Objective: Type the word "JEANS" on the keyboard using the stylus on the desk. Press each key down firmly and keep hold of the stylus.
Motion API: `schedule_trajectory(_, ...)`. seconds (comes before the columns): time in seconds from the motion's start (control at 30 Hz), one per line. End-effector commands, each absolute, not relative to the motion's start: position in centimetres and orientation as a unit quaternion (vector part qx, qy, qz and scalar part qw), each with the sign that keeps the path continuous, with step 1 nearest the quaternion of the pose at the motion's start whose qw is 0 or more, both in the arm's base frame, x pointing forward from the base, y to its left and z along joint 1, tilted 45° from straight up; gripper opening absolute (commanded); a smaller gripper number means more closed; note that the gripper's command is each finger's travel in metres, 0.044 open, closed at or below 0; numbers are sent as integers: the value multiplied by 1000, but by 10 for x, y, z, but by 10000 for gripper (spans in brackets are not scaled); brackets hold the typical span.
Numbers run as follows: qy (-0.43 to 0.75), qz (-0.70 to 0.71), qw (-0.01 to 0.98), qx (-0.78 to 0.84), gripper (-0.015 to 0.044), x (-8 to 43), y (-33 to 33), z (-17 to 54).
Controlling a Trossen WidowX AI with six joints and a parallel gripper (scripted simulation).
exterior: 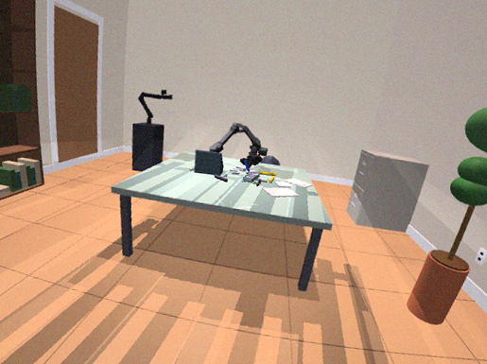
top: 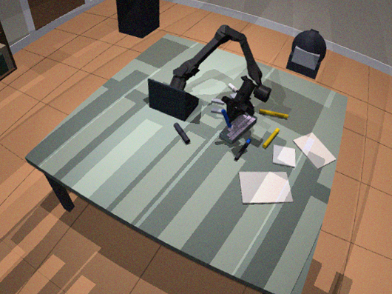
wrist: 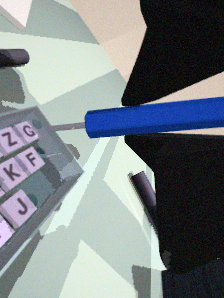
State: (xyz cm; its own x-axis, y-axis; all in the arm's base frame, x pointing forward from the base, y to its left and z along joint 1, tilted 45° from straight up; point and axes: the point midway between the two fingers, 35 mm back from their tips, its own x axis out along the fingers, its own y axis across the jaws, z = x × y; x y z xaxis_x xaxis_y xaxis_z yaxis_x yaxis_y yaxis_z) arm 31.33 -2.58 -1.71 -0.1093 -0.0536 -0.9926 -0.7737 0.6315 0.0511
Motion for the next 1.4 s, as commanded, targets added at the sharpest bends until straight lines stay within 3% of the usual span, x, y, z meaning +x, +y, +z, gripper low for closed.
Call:
schedule_trajectory(0.0, 671, 341, 551, -360, 0, 316, -22, -5)
schedule_trajectory(0.3, 634, 434, 421, -482, 0, 319, -12, 29)
schedule_trajectory(1.23, 633, 436, 418, -484, 0, 317, 14, 5)
schedule_trajectory(1.33, 633, 436, 419, -484, 79, 319, 15, 5)
schedule_trajectory(1.37, 633, 436, 419, -484, 81, 320, 15, 4)
